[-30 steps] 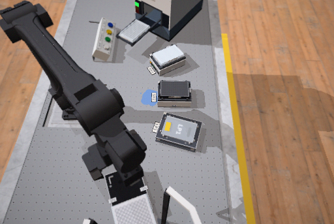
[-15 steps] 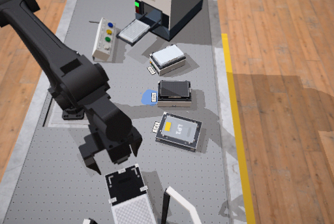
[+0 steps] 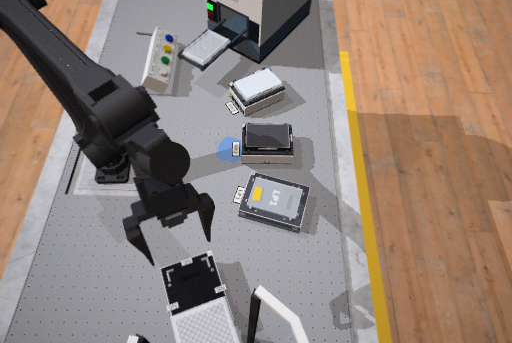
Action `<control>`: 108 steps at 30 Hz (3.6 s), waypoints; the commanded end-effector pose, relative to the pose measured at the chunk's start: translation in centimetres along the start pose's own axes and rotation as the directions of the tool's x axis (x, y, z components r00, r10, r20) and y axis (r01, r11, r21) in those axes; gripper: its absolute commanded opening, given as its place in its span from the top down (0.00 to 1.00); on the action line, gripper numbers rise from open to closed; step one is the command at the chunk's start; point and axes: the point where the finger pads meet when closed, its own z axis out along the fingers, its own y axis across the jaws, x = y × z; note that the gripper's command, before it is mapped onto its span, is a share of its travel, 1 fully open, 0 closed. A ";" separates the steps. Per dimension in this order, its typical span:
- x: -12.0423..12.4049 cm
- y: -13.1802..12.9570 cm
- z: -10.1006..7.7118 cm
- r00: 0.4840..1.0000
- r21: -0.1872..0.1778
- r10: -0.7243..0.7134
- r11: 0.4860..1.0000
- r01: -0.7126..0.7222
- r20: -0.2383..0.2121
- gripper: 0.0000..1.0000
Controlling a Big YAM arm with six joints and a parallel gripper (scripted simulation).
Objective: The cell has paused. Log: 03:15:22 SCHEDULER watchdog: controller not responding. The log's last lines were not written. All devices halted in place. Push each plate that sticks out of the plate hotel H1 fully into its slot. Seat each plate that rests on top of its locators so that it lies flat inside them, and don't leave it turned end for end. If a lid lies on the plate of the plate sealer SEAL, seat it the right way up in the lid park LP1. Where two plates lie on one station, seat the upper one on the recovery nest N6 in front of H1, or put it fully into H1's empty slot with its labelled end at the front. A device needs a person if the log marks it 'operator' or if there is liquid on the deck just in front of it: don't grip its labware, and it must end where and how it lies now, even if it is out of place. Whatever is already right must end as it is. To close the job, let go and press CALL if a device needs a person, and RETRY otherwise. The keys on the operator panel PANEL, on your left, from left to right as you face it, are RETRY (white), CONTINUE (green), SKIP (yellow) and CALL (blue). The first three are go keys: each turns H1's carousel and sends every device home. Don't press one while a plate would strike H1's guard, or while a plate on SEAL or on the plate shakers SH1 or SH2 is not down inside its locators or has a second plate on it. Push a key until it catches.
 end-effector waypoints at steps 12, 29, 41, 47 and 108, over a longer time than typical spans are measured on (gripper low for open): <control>-0.2 0.5 -0.3 0.945 0.015 0.059 0.998 -0.067 0.322 0.00; 0.4 0.4 0.9 0.941 0.031 0.060 0.997 -0.075 0.332 0.00; 0.4 0.4 0.9 0.941 0.031 0.060 0.997 -0.075 0.332 0.00; 0.4 0.4 0.9 0.941 0.031 0.060 0.997 -0.075 0.332 0.00; -4.2 0.3 -4.6 0.939 0.023 0.076 0.996 -0.089 0.335 0.74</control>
